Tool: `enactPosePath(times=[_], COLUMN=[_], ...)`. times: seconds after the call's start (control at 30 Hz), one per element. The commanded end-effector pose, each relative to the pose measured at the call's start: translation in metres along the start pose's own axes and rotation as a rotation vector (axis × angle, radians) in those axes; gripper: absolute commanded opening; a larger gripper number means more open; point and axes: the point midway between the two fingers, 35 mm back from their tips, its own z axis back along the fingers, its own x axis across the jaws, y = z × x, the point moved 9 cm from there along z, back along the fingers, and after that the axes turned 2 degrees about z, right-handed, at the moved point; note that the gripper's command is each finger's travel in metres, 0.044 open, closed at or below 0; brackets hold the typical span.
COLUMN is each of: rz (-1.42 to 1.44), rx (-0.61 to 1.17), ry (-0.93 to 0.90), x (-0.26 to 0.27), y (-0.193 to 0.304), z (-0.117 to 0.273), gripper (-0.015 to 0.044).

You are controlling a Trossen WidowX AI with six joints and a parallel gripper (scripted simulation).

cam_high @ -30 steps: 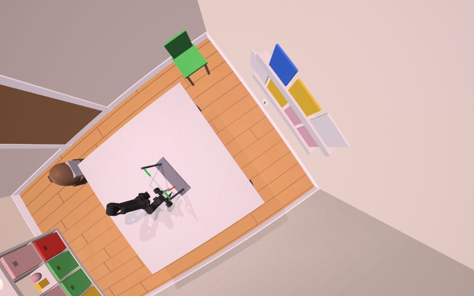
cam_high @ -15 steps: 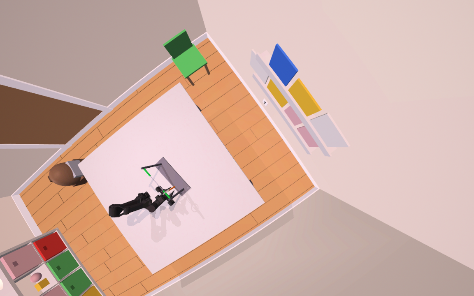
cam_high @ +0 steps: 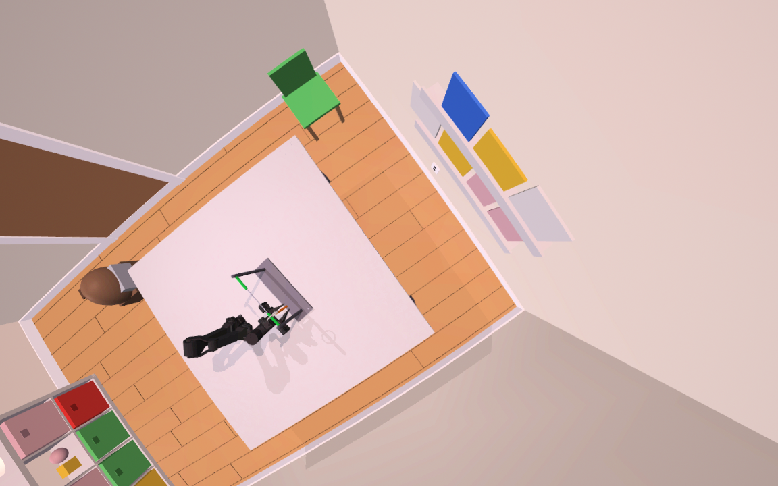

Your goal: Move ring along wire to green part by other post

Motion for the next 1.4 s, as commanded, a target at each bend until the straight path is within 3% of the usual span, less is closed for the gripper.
enactPosePath(times=[0.0,1.1,1.27,1.37], rz=[-0.002,-0.002,0.000,0.000], rx=[-0.005,-0.007,-0.005,-0.005], ry=[0.004,0.004,-0.002,-0.002], x=[0.000,0.002,0.002,0.002], y=[-0.001,0.000,0.001,0.001], z=[-0.009,-0.019,-0.019,-0.019], gripper=[0.0160,0.0160,0.0029,-0.0011])
